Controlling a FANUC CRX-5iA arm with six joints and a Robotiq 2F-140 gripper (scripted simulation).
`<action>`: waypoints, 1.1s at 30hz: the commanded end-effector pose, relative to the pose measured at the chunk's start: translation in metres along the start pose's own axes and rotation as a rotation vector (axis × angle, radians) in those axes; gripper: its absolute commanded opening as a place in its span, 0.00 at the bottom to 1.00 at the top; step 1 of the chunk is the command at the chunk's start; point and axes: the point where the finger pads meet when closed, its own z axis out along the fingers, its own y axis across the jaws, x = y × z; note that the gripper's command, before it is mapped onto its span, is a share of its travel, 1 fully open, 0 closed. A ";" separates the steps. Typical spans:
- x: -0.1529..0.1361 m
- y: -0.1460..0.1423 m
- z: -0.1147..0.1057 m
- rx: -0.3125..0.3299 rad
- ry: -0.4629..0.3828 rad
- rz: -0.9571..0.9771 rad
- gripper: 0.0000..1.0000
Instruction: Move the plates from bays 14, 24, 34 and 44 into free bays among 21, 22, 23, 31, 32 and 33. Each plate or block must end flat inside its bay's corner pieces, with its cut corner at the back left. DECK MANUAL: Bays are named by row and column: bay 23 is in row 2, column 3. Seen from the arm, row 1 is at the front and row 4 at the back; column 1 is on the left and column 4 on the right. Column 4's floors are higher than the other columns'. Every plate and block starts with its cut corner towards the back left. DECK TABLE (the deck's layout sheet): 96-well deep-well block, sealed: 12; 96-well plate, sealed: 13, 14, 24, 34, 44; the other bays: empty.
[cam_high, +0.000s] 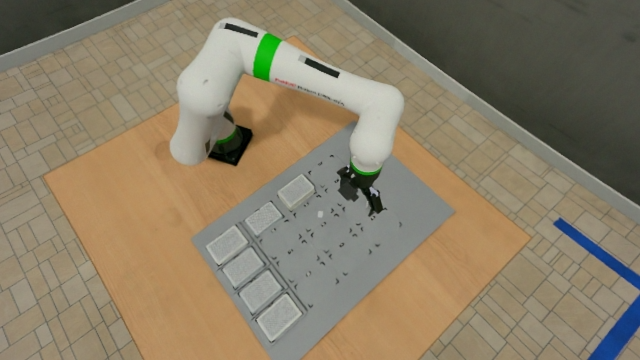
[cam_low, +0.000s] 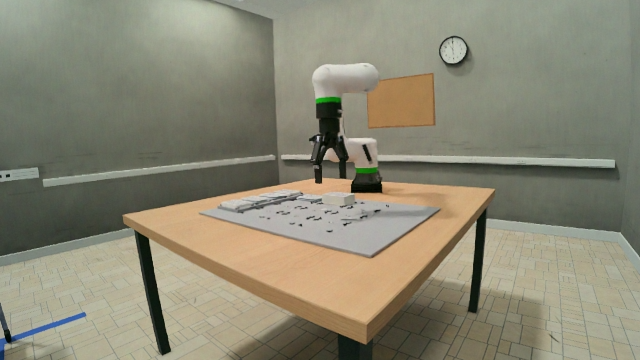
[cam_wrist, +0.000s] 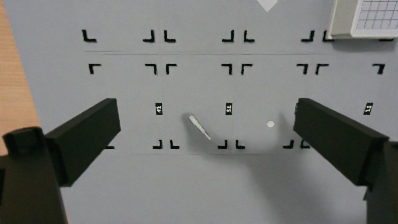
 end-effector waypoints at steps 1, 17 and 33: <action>0.000 -0.001 -0.001 0.002 0.000 0.000 1.00; 0.000 -0.001 -0.001 0.002 0.000 0.000 1.00; 0.012 -0.001 -0.001 0.002 0.000 0.000 1.00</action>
